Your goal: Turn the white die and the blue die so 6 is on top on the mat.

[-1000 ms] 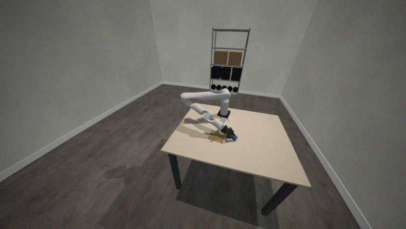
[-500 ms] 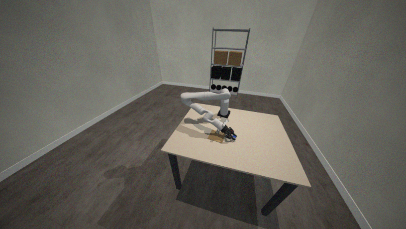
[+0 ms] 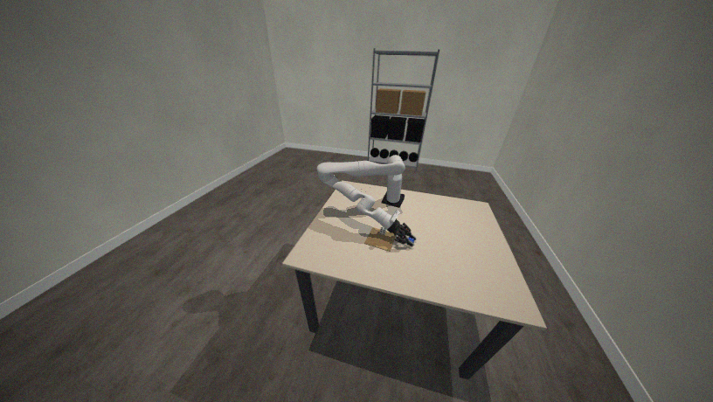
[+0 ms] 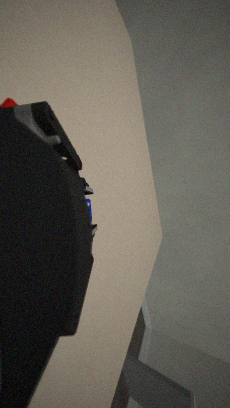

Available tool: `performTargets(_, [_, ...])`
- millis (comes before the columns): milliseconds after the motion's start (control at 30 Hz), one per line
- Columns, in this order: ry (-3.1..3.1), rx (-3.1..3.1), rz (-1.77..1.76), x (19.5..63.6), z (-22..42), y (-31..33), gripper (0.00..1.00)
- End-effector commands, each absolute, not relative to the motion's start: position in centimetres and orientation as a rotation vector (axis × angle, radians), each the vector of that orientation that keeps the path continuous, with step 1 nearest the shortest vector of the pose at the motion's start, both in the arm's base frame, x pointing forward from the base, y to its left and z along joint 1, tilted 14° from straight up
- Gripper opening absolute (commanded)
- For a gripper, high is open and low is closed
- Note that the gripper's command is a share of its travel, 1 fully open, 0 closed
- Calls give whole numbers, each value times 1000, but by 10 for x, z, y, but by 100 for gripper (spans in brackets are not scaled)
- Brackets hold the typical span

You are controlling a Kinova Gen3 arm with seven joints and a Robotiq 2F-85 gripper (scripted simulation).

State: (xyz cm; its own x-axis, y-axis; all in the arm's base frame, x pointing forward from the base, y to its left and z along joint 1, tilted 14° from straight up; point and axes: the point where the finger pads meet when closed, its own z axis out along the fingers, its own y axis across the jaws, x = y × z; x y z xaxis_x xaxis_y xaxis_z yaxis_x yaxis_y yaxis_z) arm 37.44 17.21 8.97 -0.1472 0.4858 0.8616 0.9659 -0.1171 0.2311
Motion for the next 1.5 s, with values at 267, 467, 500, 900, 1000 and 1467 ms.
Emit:
performTargets(267, [-1651,-1606,-1219,375,88,172,46])
performTargets(467, [-1651,-1606,-1219,375,88,172,46])
performTargets(500, [-1651,-1606,-1219,375,88,172,46])
performTargets(900, [-1651,-1606,-1219,375,88,172,46])
performTargets(1000, [-1651,-1606,-1219,375,89,171,46])
performTargets(1467, [-1651,-1606,-1219,367,106,139,46])
